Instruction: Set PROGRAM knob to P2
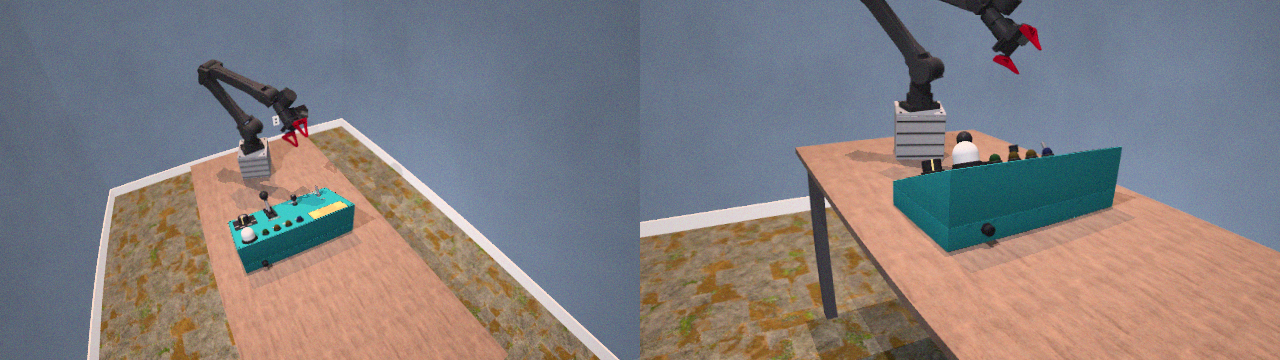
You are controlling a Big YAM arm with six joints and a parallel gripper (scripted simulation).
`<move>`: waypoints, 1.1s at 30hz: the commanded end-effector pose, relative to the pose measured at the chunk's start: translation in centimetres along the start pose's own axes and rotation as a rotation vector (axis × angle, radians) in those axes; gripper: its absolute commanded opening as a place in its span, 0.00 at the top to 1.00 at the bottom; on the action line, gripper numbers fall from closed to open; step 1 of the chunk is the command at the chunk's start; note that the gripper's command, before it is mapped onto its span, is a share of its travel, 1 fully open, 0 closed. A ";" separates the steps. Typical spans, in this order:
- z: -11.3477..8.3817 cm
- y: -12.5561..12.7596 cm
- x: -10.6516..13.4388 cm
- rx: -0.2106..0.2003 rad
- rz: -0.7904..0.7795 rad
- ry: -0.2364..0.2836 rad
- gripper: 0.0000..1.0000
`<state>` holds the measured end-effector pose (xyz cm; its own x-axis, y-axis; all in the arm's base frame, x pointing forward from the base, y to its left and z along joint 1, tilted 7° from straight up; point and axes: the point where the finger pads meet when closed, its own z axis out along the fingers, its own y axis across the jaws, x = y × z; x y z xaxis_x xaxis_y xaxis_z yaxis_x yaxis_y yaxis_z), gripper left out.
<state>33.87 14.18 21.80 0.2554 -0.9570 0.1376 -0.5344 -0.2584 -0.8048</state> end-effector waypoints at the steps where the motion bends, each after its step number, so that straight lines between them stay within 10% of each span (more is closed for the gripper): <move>1: -0.1 -0.4 0.0 0.008 0.003 -0.001 0.00; 22: 0.2 -0.7 0.0 0.023 0.057 0.004 0.00; 33: 2.2 1.0 0.3 0.015 0.412 0.039 0.00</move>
<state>34.55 13.92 19.20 0.0796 -0.9949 -0.0622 -0.5930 0.0029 -0.8052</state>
